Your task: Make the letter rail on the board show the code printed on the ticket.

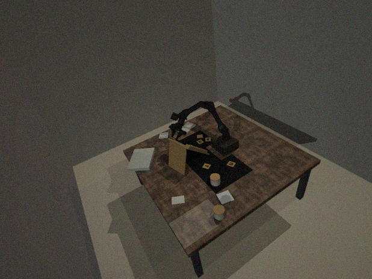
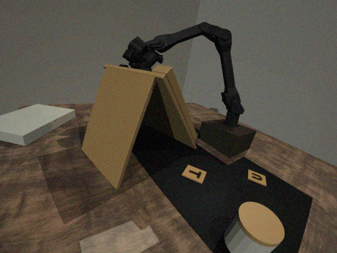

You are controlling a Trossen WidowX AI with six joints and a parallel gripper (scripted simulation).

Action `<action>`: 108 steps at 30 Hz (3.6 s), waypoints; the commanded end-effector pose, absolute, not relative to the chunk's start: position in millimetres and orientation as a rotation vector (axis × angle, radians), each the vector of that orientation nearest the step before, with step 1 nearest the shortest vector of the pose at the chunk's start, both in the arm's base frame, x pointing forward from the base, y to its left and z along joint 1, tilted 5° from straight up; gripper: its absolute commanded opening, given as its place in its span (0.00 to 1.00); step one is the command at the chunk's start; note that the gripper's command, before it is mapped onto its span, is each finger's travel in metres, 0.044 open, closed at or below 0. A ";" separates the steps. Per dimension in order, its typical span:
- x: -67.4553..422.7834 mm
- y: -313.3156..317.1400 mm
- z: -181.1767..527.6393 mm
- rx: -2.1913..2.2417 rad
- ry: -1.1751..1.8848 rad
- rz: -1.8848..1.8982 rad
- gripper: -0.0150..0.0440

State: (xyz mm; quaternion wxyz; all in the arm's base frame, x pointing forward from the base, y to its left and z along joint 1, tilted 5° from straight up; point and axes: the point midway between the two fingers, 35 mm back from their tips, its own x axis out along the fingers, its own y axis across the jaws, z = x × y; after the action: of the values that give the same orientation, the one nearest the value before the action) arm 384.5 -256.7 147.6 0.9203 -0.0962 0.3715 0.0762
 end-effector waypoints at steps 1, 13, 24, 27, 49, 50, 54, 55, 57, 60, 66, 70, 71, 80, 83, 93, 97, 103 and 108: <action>383.3 -253.4 146.1 -0.195 0.766 0.155 0.25; 382.1 -247.6 145.1 -0.194 0.766 0.156 0.25; 381.0 -242.3 144.3 -0.193 0.766 0.156 0.25; 380.7 -240.8 144.1 -0.193 0.766 0.156 0.25; 378.5 -230.2 142.4 -0.192 0.767 0.156 0.25; 378.4 -229.7 142.4 -0.192 0.767 0.156 0.25; 378.0 -227.8 142.1 -0.192 0.767 0.157 0.25; 377.9 -227.3 142.0 -0.192 0.767 0.157 0.25; 377.7 -226.3 141.8 -0.192 0.767 0.157 0.25; 377.4 -224.9 141.6 -0.192 0.767 0.157 0.25; 376.8 -222.0 141.2 -0.191 0.767 0.157 0.25; 376.3 -220.1 140.9 -0.191 0.767 0.157 0.25; 376.2 -219.6 140.8 -0.191 0.767 0.157 0.25; 375.2 -214.8 140.1 -0.191 0.767 0.157 0.25; 374.9 -213.3 139.9 -0.191 0.767 0.157 0.25; 373.9 -208.4 139.3 -0.190 0.767 0.157 0.25; 373.5 -206.5 139.0 -0.190 0.767 0.157 0.25; 372.9 -203.6 138.6 -0.190 0.767 0.158 0.25; 372.4 -201.2 138.2 -0.189 0.767 0.158 0.25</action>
State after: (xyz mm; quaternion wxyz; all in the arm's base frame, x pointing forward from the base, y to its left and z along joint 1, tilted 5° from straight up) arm 373.6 -204.0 139.9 0.9205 -0.0936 0.3715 0.0772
